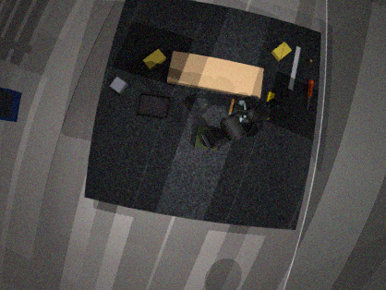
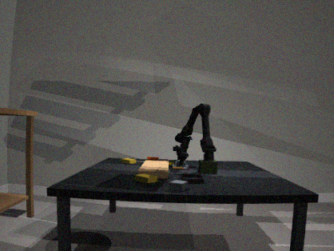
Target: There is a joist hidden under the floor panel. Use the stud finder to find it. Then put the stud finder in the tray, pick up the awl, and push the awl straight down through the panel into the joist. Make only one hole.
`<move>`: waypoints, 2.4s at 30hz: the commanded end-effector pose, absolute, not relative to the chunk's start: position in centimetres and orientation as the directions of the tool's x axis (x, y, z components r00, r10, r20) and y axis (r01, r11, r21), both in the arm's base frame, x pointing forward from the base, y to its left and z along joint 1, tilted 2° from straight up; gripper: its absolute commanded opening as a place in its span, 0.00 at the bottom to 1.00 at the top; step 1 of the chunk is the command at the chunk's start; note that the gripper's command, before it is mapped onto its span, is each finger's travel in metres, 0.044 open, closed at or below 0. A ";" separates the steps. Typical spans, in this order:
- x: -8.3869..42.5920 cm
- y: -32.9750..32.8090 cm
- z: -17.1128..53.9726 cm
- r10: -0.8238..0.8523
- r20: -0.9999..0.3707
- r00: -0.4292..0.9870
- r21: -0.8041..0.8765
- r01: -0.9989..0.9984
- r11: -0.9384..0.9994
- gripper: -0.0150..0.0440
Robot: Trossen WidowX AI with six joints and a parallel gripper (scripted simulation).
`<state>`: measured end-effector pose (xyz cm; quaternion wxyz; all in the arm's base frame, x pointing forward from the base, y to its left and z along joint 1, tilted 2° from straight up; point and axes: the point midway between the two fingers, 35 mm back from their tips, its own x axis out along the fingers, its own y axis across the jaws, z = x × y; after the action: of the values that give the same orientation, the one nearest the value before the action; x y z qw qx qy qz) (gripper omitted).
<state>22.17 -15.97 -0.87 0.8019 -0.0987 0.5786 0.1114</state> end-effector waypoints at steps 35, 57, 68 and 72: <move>22.4 -16.2 2.4 0.069 -0.949 0.308 -0.024 -0.290 0.957 0.25; 24.8 -16.2 10.1 0.060 -0.950 0.306 -0.023 -0.262 0.965 0.25; 30.4 -16.2 11.2 0.046 -0.949 0.311 -0.022 -0.212 0.977 0.25; 32.5 -15.8 11.4 0.041 -0.948 0.314 -0.021 -0.194 0.981 0.25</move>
<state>30.78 -16.03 11.00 0.8058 -0.0680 0.5828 0.0807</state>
